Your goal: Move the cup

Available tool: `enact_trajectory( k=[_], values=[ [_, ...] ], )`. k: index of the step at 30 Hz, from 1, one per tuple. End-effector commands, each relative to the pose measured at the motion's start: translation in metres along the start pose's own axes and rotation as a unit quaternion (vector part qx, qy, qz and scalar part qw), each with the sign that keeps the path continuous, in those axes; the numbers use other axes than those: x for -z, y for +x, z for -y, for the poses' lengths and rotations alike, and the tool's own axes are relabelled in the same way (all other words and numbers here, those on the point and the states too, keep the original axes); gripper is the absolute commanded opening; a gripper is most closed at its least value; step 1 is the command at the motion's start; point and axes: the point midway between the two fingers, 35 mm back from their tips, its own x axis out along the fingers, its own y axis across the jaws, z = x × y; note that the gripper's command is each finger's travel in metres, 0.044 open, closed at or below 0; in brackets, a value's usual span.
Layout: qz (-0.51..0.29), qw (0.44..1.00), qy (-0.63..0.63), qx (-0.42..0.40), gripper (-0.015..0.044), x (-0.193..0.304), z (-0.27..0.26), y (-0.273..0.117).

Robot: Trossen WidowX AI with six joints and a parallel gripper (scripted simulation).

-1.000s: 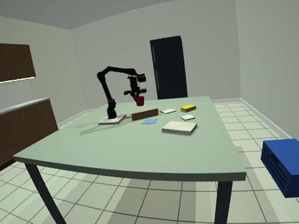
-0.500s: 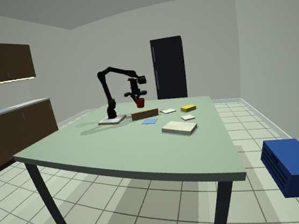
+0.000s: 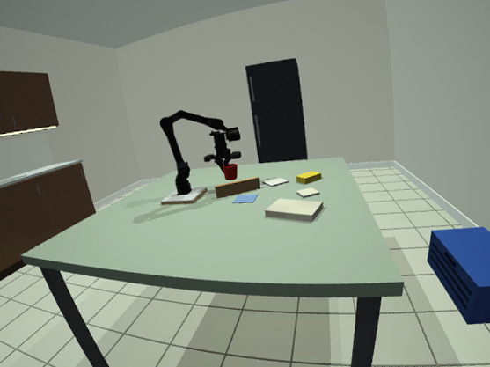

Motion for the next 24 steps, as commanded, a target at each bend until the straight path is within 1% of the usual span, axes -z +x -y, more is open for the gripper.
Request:
enact_trajectory(
  k=[1,24],
  values=[
    [0.000,1.000,0.003,0.000,0.0000,0.000,0.000,0.005],
    [0.000,1.000,0.003,0.000,0.0000,-0.001,-0.002,0.033]
  ],
)
